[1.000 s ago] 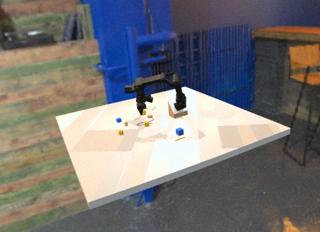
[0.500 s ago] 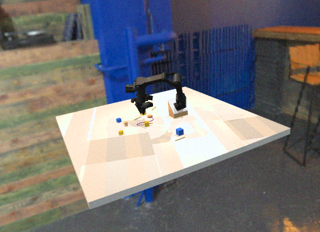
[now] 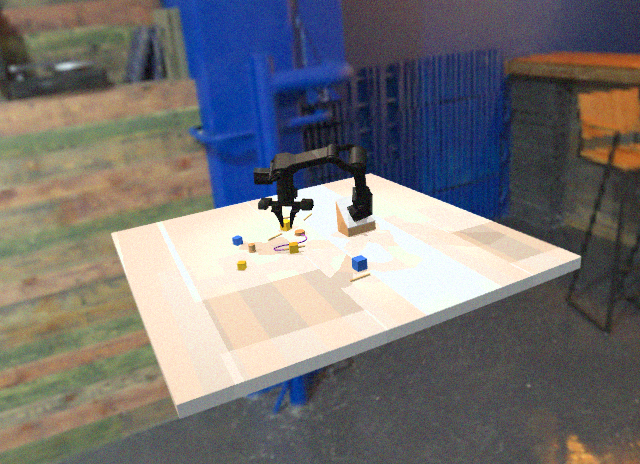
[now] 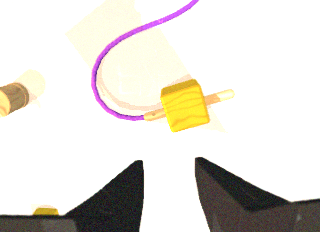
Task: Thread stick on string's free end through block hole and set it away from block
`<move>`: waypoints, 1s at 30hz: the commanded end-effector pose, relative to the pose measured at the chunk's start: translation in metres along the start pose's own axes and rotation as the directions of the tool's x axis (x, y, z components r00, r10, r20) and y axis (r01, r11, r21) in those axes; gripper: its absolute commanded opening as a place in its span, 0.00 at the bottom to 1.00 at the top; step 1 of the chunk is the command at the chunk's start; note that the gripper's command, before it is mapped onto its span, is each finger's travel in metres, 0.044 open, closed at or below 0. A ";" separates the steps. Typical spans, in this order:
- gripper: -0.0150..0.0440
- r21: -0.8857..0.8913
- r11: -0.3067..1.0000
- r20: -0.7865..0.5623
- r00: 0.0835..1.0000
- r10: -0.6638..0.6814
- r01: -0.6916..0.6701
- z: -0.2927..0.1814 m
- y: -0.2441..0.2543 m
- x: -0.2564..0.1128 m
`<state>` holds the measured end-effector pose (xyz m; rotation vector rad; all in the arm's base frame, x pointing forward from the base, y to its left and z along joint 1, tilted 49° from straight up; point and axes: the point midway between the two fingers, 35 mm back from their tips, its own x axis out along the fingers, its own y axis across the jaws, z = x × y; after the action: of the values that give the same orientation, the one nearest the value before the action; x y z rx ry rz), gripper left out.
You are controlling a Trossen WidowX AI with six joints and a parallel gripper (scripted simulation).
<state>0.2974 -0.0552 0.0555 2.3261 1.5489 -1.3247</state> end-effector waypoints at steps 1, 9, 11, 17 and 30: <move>0.47 -0.715 0.698 0.017 0.999 -0.044 0.043 0.011 -0.024 0.006; 0.47 -0.925 0.378 0.019 0.999 -0.051 0.037 0.013 -0.031 0.006; 0.47 -0.957 0.288 0.019 0.998 -0.053 0.034 0.013 -0.033 0.006; 0.47 -1.000 0.005 0.021 0.998 -0.058 0.021 0.014 -0.038 0.006; 0.47 -0.964 -0.266 0.022 0.998 -0.061 0.005 0.015 -0.042 0.006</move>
<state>0.2751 -0.0457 0.0630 1.3189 1.6032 0.0316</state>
